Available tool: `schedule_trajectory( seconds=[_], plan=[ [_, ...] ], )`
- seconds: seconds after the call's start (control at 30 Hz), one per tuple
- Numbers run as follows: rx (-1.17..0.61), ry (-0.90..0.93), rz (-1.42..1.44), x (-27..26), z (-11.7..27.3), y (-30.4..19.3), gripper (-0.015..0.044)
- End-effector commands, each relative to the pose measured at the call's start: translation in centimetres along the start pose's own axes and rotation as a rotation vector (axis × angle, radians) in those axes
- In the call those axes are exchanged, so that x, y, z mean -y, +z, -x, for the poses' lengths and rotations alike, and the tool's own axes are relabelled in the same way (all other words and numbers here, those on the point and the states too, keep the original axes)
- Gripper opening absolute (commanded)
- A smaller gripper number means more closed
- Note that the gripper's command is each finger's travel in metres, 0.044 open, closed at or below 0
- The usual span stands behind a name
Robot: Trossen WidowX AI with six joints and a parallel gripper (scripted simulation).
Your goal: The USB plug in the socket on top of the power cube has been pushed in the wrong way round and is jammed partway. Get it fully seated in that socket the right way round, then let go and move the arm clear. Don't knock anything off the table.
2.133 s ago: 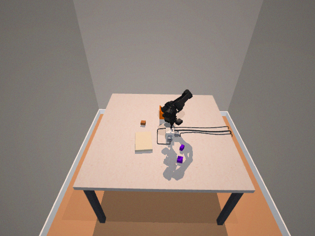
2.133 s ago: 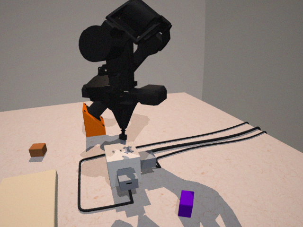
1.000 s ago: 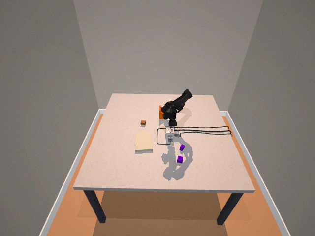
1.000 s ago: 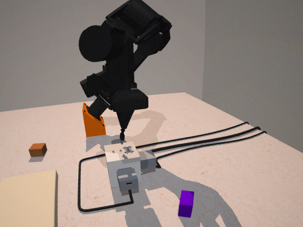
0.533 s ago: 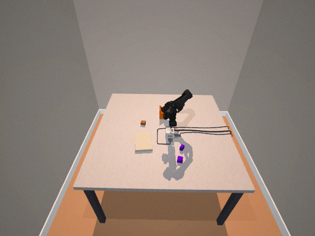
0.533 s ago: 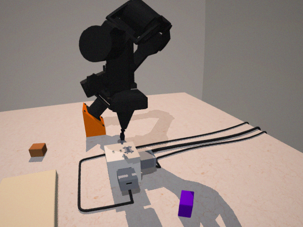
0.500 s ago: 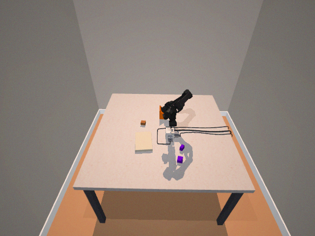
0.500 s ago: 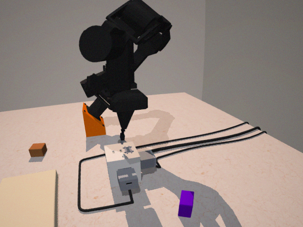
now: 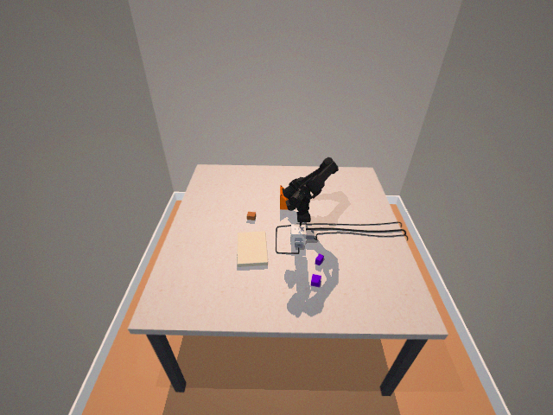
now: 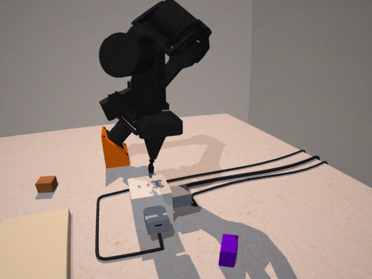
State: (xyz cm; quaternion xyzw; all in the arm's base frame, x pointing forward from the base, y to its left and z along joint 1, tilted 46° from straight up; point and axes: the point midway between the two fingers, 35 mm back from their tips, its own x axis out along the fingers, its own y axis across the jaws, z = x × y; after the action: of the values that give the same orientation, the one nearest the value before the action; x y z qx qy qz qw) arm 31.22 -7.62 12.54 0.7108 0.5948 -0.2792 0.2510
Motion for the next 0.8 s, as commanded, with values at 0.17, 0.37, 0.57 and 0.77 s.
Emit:
schedule_trajectory(
  seconds=[0.17,0.37,0.57,0.77],
  plan=[
    [-0.002,0.002,-0.006,-0.01,-0.13,-0.17,0.0],
    [-0.003,0.002,-0.006,-0.01,-0.2,-0.25,0.0],
    [-0.003,0.002,-0.007,-0.01,-0.27,-0.32,0.0],
    [-0.003,0.002,-0.007,-0.01,-0.35,-0.4,0.0]
  ],
)
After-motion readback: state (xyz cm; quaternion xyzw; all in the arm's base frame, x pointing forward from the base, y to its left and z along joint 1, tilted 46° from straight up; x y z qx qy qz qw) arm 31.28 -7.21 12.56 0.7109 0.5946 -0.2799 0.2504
